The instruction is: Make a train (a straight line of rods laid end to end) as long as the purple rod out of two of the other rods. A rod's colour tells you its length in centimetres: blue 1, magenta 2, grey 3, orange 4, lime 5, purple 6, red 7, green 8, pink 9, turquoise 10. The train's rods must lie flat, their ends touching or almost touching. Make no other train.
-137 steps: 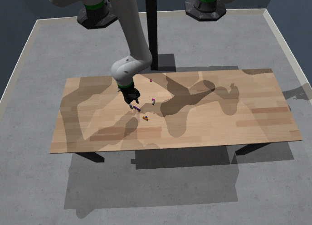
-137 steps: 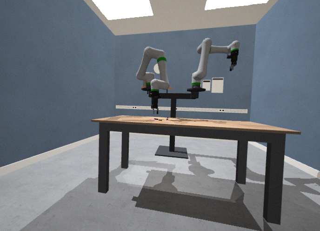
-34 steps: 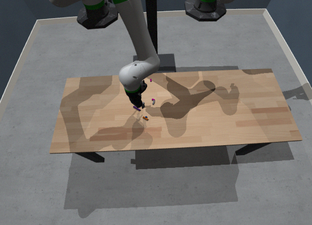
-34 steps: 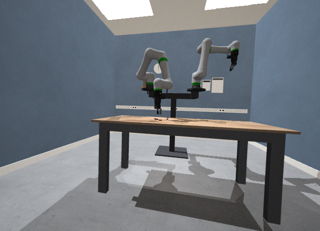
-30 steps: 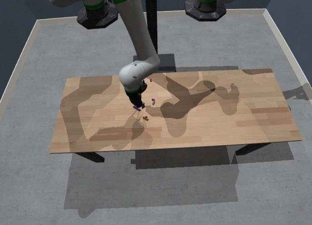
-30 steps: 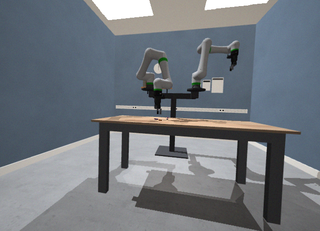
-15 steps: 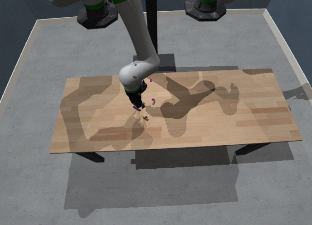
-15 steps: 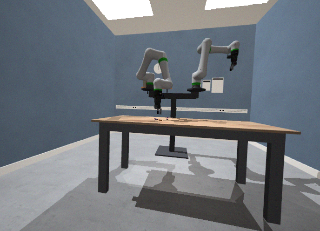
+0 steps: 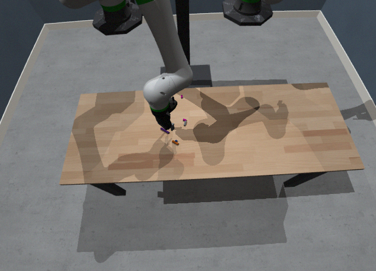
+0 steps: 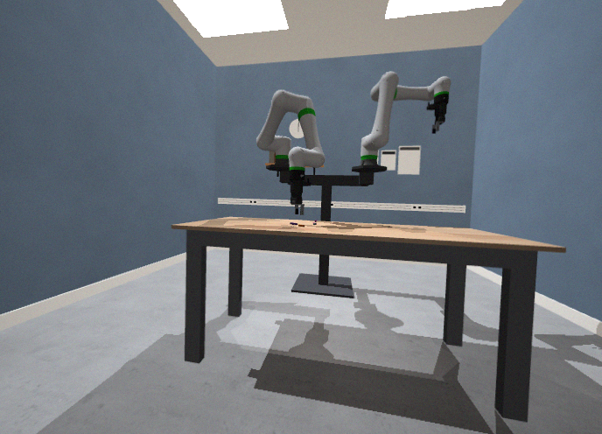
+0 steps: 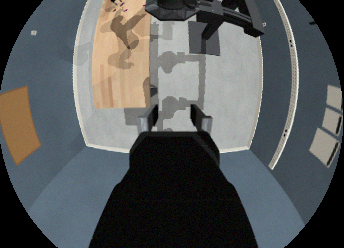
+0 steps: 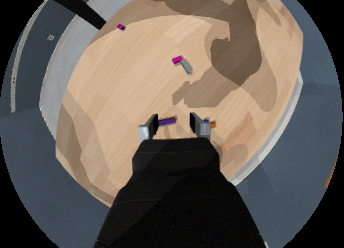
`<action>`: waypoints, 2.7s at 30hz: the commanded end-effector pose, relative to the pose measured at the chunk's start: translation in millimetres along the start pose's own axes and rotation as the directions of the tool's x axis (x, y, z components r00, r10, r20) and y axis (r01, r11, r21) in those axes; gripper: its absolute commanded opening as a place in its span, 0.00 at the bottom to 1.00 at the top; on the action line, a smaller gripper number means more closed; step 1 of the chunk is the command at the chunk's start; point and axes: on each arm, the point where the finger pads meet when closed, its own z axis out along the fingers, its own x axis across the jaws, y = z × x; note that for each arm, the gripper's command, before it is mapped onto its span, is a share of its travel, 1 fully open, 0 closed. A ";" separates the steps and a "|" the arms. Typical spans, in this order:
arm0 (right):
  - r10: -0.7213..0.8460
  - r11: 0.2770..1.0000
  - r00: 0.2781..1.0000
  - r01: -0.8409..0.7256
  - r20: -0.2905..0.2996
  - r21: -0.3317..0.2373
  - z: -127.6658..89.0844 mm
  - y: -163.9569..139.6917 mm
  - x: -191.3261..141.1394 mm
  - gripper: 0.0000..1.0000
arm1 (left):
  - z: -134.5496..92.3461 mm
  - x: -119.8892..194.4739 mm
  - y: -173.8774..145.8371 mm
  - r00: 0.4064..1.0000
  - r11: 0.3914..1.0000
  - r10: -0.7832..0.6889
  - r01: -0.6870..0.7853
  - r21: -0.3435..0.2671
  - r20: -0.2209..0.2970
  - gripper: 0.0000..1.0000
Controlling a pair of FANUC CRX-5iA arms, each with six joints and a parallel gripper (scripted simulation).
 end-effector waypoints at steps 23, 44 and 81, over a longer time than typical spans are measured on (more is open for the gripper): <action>-0.001 1.000 1.000 0.001 -0.001 0.002 -1.0 -110.0 -56.6 1.00 | -0.9 -0.1 0.2 1.000 1.000 0.000 0.000 -0.002 0.000 1.00; -0.001 1.000 1.000 0.001 -0.001 0.002 -1.0 -110.0 -56.6 1.00 | -0.9 -0.1 0.2 1.000 1.000 0.000 0.000 -0.002 0.000 1.00; -0.001 1.000 1.000 0.001 -0.001 0.002 -1.0 -110.0 -56.6 1.00 | -0.9 -0.1 0.2 1.000 1.000 0.000 0.000 -0.002 0.000 1.00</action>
